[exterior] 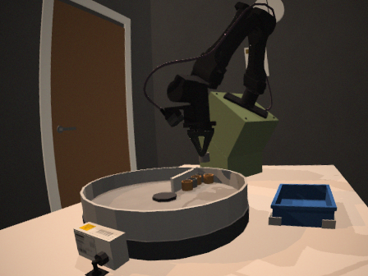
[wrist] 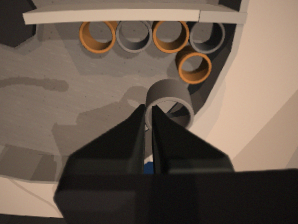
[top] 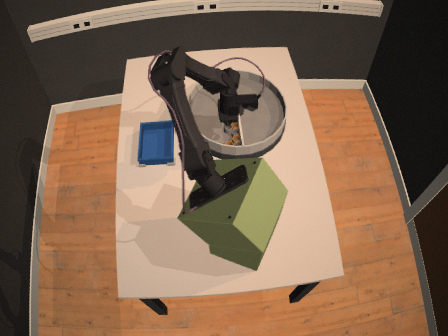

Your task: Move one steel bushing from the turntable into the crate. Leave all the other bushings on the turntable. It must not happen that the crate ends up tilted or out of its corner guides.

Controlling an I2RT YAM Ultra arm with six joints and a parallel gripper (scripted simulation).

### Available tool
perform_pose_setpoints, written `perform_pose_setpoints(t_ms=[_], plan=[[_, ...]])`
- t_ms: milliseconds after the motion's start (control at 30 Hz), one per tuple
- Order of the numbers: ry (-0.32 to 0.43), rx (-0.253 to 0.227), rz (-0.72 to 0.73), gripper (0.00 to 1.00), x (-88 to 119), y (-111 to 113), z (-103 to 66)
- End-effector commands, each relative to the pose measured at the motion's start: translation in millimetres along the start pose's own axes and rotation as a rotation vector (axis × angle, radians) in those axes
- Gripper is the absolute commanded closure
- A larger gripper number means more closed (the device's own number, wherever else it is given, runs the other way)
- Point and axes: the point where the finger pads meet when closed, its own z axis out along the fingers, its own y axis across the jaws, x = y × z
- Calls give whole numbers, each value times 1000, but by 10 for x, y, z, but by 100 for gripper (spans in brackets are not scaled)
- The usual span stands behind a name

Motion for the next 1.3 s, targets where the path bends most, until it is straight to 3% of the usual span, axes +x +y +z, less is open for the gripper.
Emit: perform_pose_setpoints(t_ms=[0,833,933,1100,1267], plan=[[-10,-27,4,100,-39,75,-129],[-10,-27,4,100,-37,70,-127],[-9,-13,20,100,-11,-7,-100],[-11,-14,-28,100,204,30,-56],[-8,-16,-76,100,557,67,-58]])
